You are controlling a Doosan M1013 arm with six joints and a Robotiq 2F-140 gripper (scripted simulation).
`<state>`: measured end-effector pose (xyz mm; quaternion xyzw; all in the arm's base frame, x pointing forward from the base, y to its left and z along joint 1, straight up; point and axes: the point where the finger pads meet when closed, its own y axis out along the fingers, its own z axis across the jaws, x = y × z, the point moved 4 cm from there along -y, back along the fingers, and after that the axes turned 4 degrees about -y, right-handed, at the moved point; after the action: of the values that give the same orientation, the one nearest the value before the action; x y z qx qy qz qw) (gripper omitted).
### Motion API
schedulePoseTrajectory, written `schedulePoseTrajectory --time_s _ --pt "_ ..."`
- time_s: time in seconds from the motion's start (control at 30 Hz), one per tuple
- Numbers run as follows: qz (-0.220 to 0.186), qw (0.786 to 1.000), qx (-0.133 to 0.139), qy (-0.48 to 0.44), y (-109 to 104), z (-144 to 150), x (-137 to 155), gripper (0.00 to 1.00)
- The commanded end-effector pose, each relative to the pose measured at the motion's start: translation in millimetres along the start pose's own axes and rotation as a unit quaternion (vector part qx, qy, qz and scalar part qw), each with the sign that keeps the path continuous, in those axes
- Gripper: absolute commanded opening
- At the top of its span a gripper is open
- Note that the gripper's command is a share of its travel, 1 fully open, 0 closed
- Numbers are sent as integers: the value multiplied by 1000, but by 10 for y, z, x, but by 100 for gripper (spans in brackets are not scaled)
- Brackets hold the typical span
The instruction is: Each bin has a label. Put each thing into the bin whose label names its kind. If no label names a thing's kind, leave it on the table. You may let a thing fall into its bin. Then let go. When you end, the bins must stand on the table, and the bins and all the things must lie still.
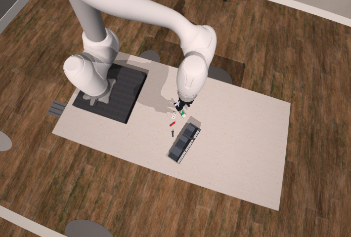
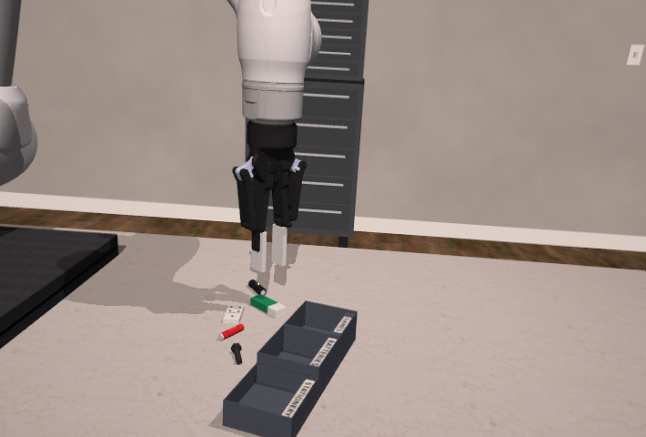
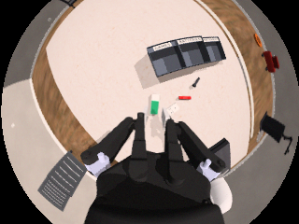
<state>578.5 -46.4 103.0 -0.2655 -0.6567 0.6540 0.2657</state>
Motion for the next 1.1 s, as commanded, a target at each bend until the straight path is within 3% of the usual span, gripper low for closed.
schedulePoseTrajectory --time_s 0.0,0.9,1.07 --pt "0 1000 0 0 0 -2 2 23" --pt "0 1000 0 0 0 7 -21 23" --pt "0 1000 0 0 200 7 -22 23"
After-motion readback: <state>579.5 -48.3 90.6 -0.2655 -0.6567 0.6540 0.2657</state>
